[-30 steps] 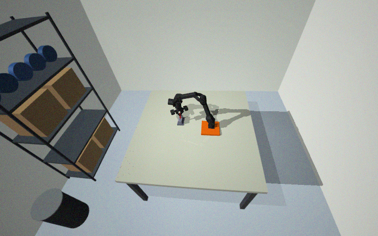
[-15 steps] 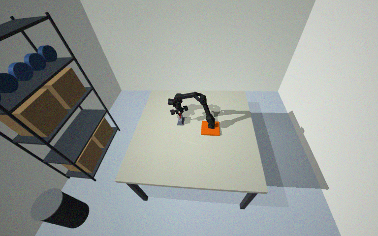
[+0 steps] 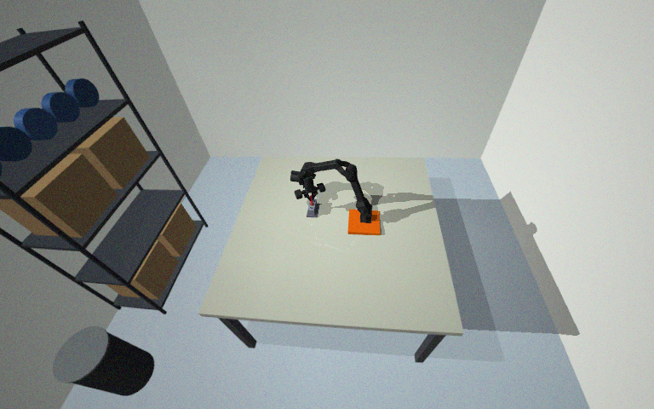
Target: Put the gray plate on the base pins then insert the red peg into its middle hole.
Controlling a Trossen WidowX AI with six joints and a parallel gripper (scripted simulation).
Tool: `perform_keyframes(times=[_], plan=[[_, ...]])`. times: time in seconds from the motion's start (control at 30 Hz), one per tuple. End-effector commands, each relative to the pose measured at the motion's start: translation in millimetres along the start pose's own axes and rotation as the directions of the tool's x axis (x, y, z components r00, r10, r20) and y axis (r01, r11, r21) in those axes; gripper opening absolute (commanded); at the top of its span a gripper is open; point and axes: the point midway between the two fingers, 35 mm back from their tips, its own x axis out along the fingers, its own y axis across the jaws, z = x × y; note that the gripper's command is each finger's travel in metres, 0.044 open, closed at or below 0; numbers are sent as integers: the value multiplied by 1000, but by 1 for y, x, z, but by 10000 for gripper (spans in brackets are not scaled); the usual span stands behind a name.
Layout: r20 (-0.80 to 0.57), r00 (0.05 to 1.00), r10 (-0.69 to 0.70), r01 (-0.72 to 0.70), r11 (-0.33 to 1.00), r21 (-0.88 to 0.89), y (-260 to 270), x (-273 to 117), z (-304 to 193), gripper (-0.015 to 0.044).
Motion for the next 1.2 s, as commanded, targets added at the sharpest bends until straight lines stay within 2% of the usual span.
perform_keyframes(times=[0.0,0.4,0.6,1.17], plan=[[0,1000,0,0,1000,-3,0,1,0,0],[-1,1000,-1,1,1000,0,0,1,0,0],[-1,1000,-1,1,1000,0,0,1,0,150],[1,1000,-3,3,1000,-6,0,-4,0,150]])
